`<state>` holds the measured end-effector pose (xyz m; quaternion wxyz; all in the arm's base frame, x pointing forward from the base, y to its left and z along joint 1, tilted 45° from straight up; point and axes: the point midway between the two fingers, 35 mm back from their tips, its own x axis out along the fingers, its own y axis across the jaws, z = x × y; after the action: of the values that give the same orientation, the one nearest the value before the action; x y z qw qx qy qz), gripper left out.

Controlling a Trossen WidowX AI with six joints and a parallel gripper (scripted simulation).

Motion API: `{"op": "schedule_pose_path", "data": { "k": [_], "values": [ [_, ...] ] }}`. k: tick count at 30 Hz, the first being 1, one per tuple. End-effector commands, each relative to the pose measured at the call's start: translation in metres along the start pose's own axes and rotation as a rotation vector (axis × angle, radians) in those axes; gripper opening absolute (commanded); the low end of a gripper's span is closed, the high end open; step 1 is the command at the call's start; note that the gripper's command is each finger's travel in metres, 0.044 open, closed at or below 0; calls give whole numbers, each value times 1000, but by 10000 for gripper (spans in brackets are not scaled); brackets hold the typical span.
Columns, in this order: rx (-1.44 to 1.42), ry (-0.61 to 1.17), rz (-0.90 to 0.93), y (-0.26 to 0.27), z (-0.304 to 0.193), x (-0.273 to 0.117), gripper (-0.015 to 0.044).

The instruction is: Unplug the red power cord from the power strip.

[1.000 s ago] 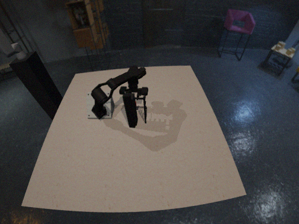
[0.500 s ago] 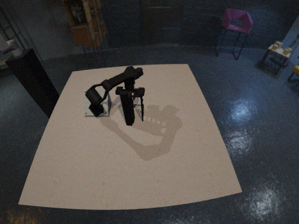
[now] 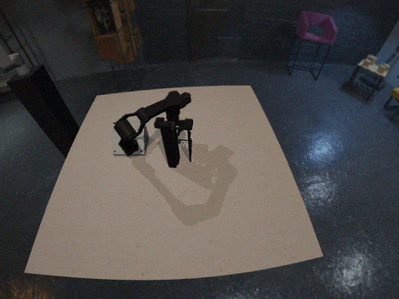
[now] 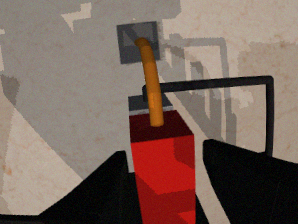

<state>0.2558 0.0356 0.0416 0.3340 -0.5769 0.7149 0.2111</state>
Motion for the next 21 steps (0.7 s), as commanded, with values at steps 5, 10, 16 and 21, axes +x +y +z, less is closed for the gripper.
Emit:
{"op": "schedule_pose_path", "data": {
  "k": [5, 10, 16, 21],
  "values": [
    [0, 1, 1, 0, 0, 2, 134],
    [0, 1, 1, 0, 0, 2, 61],
    [0, 1, 1, 0, 0, 2, 21],
    [0, 0, 1, 0, 3, 1, 0]
  ]
}}
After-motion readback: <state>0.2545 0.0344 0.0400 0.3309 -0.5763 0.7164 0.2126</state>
